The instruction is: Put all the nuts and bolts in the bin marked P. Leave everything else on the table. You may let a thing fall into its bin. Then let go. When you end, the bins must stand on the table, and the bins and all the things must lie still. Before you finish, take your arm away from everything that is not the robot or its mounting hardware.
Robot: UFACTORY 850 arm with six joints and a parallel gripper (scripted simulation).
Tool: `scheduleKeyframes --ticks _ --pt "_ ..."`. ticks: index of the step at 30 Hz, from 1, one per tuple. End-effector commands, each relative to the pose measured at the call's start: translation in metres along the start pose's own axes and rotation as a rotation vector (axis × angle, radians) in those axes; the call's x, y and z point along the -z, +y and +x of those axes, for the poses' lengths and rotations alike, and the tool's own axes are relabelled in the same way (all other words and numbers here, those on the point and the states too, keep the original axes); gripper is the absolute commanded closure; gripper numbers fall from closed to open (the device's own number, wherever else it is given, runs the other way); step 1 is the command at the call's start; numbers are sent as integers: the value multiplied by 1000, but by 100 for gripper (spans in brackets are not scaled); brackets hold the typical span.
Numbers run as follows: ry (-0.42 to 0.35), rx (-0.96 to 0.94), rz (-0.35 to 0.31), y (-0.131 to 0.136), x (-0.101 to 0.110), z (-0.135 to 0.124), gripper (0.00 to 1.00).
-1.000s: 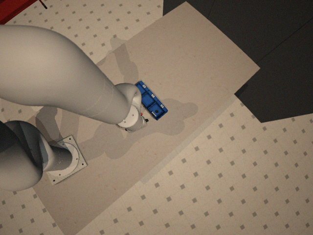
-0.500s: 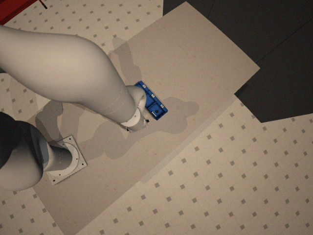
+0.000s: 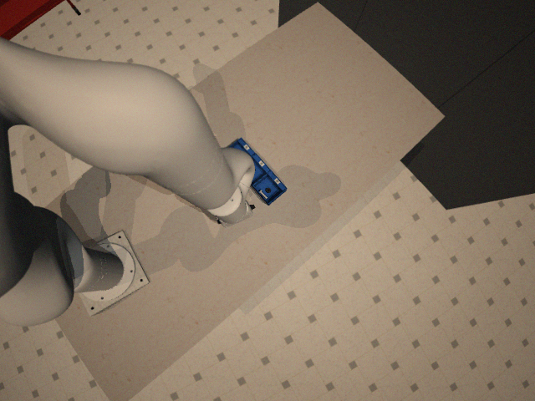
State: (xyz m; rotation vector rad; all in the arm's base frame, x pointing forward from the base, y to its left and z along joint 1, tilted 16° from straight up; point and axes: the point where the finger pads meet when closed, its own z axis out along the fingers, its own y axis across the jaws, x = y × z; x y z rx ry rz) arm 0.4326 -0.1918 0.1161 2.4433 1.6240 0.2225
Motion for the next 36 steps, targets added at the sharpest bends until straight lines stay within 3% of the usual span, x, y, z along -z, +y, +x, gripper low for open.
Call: scheduleKeyframes --ticks 1,3,4,36 --pt "23 0 -27 0 0 0 70" --pt "23 0 -27 0 0 0 70" --pt "23 0 -27 0 0 0 100" --pt "23 0 -27 0 3 0 100"
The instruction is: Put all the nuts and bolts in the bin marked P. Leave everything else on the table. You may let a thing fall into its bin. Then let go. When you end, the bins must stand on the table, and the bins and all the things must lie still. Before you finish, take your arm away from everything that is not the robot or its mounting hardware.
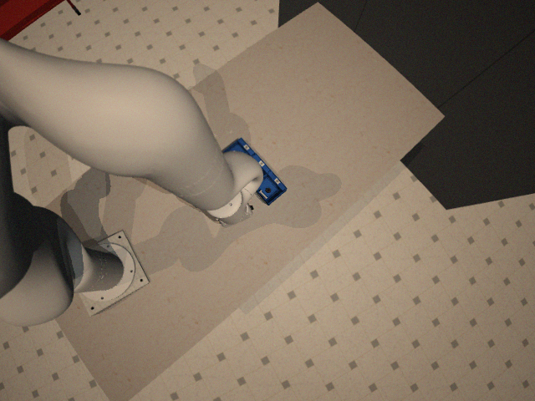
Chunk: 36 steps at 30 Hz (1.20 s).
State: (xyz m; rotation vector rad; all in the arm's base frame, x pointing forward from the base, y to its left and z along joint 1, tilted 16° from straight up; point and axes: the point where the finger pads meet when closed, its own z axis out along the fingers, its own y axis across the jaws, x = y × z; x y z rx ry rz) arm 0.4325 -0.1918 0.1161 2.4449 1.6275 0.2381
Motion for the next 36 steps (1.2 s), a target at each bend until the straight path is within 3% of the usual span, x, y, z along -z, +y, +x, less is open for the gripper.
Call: scheduleKeyframes --ticks 1,19,36 --pt "12 0 -25 0 7 0 100" --pt "12 0 -25 -1 60 -1 100" --pt "12 0 -25 -1 60 -1 100"
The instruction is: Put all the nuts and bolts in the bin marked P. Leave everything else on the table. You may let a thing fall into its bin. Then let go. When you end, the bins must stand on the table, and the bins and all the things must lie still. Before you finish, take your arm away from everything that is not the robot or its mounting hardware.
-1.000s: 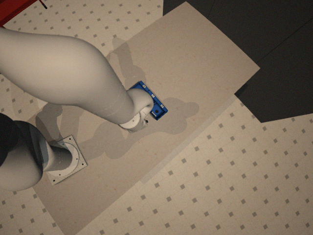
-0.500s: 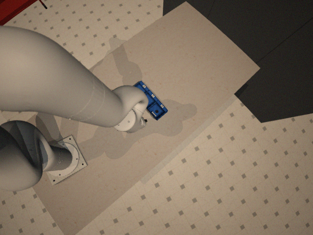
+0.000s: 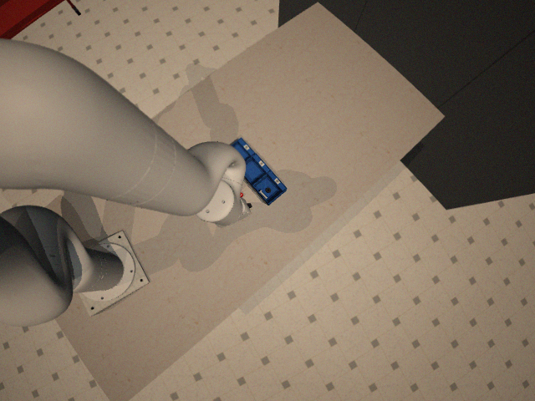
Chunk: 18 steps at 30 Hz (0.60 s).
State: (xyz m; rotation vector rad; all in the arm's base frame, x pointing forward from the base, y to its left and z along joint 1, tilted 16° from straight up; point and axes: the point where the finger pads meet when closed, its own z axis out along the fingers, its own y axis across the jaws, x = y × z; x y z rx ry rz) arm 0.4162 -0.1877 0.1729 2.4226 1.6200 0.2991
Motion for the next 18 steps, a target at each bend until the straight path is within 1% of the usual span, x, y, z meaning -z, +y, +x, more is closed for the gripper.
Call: scheduleKeyframes --ticks 1,8,10,12,13,16,18 --pt "-14 -1 13 6 1 2 100" --pt "-14 -1 13 47 0 14 100" --pt "-14 -1 13 47 0 14 100" --pt "-14 -1 13 58 0 18 100" --pt "-14 -1 13 59 0 18 100" --pt "-13 149 14 76 0 24 100" --pt "-9 212 12 88 0 28 100"
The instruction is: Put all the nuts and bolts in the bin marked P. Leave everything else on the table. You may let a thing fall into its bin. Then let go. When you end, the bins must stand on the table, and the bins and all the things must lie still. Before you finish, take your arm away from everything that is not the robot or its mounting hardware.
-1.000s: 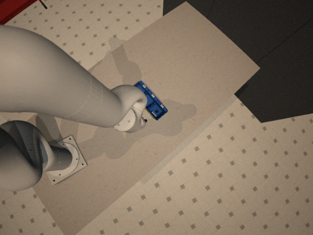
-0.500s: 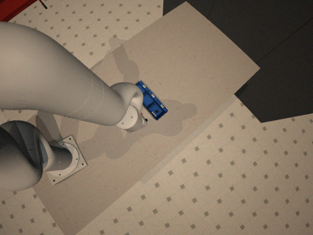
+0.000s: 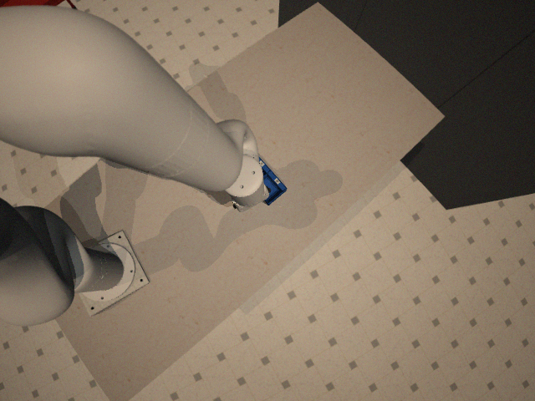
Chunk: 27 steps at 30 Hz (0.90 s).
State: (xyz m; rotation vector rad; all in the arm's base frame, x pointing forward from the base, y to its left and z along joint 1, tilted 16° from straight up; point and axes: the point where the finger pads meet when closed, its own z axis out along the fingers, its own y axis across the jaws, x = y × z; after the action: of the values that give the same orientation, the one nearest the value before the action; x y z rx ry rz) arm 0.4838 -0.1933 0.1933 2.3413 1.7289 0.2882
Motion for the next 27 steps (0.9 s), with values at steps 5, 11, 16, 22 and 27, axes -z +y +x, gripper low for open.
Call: scheduleKeyframes --ticks 5,11,16,22,27 --pt "-17 182 14 50 -1 11 100" --pt "-17 182 14 71 -1 15 100" --pt "-17 182 14 73 -1 16 100" --pt "-17 182 14 72 -1 16 100" --pt "-17 182 14 71 -1 16 100"
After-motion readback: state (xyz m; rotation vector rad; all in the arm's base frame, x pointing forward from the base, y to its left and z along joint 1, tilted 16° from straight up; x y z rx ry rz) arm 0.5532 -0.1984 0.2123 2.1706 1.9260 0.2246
